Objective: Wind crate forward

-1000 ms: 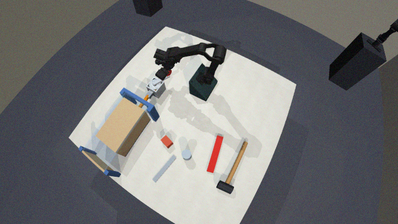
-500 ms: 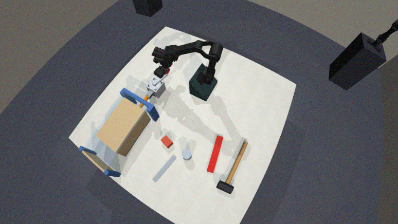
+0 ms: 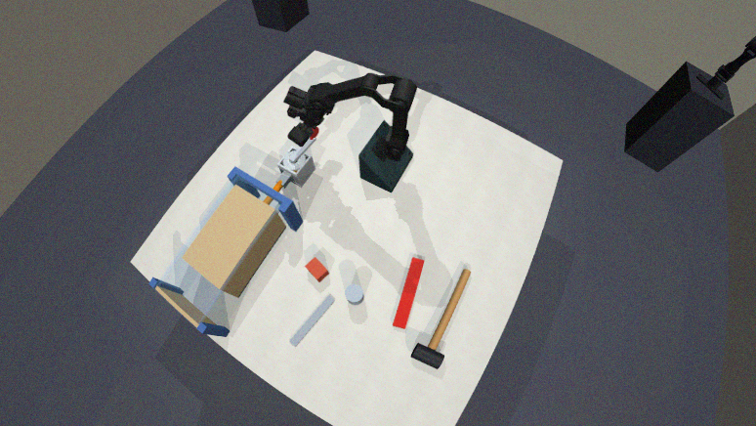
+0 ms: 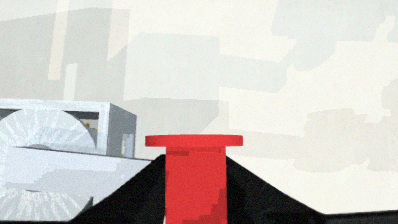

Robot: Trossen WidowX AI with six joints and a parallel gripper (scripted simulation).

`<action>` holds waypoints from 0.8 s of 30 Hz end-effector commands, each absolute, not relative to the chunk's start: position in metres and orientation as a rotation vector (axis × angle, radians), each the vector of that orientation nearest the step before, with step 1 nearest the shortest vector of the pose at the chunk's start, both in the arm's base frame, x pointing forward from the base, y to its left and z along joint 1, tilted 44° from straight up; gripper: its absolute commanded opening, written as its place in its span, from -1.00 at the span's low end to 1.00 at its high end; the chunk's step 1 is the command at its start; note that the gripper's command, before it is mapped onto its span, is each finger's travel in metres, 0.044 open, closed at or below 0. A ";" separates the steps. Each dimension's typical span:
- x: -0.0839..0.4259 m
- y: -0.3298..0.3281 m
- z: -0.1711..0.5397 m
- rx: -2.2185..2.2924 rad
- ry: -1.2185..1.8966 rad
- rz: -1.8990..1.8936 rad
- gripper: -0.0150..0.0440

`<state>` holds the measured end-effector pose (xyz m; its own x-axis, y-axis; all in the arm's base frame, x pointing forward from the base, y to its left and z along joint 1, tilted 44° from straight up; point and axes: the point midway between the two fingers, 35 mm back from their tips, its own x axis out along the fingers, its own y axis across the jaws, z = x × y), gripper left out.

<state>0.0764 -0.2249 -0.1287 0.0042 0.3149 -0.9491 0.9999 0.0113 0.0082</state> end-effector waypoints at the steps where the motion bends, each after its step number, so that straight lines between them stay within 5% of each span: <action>1: 0.078 -0.234 -0.137 1.419 1.431 -1.032 -0.49; 24: 0.093 -0.268 -0.167 1.417 1.428 -1.033 -0.49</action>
<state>0.0854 -0.2602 -0.1597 -0.0081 0.3118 -0.9501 0.9999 0.0152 -0.0036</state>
